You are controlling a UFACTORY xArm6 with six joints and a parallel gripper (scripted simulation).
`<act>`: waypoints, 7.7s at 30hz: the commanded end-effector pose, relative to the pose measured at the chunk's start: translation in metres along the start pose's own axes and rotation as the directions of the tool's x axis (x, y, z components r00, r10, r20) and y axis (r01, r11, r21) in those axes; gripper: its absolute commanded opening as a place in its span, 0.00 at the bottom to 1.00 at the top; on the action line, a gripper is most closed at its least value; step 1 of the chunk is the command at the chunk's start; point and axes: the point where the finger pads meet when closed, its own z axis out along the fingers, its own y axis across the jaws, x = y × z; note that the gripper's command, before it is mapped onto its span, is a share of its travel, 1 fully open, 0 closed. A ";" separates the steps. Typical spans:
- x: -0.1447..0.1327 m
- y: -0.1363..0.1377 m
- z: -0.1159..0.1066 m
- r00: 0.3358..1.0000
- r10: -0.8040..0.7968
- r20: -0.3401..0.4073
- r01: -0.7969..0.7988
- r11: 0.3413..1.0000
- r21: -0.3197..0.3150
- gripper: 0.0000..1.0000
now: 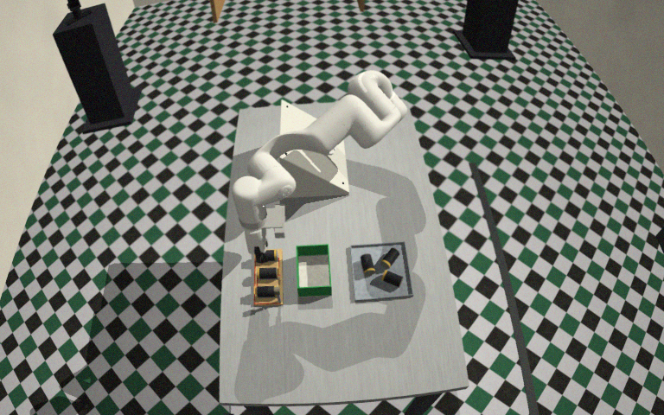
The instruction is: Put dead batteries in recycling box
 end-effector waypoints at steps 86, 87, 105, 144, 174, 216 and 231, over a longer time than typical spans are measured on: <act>-0.002 0.004 0.097 1.000 -0.001 0.003 0.001 1.000 -0.004 0.51; -0.002 0.004 0.097 1.000 -0.001 0.003 0.001 1.000 -0.004 0.51; -0.002 0.004 0.112 1.000 -0.001 0.003 0.001 1.000 -0.004 0.51; -0.002 0.004 0.112 1.000 -0.001 0.003 0.001 1.000 -0.004 0.28; -0.001 0.004 0.002 1.000 -0.001 0.003 0.001 1.000 -0.004 0.28; 0.245 0.051 -0.002 1.000 -0.001 0.003 0.001 1.000 -0.004 0.28; 0.302 0.061 -0.002 1.000 -0.001 0.003 0.001 1.000 -0.004 0.28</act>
